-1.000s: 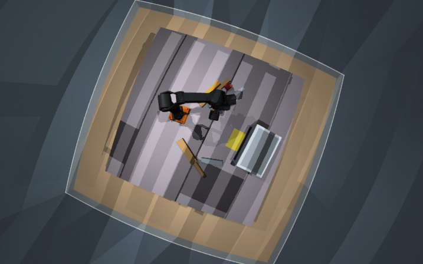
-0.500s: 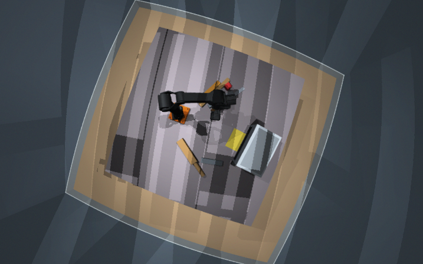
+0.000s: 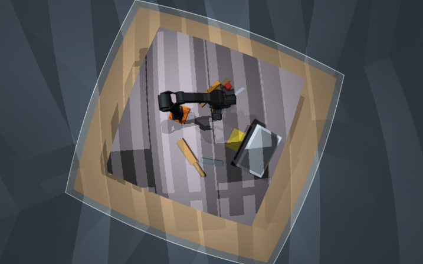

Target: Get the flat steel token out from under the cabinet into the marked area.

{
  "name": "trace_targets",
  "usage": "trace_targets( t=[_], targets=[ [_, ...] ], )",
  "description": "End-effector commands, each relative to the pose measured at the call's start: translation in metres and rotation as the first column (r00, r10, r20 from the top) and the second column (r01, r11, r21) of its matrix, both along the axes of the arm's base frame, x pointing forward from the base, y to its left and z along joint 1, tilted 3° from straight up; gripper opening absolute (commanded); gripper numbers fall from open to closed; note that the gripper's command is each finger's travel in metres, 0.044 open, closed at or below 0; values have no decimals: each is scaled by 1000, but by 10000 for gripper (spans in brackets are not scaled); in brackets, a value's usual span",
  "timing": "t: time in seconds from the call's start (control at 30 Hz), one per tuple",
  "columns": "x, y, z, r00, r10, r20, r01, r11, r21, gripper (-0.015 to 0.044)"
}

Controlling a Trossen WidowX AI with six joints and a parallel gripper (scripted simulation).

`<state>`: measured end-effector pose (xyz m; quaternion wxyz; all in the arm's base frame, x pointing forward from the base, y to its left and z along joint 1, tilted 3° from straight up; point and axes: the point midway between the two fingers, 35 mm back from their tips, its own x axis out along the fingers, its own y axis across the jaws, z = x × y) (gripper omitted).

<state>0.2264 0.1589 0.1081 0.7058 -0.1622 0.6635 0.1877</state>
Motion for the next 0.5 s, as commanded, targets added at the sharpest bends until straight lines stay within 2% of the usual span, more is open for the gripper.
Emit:
trace_targets(
  t=[0.0,0.47],
  targets=[
    [0,0,0,999,36,-2,-36,999,0,270],
    [0,0,0,989,146,3,-146,989,-6,270]
  ],
)
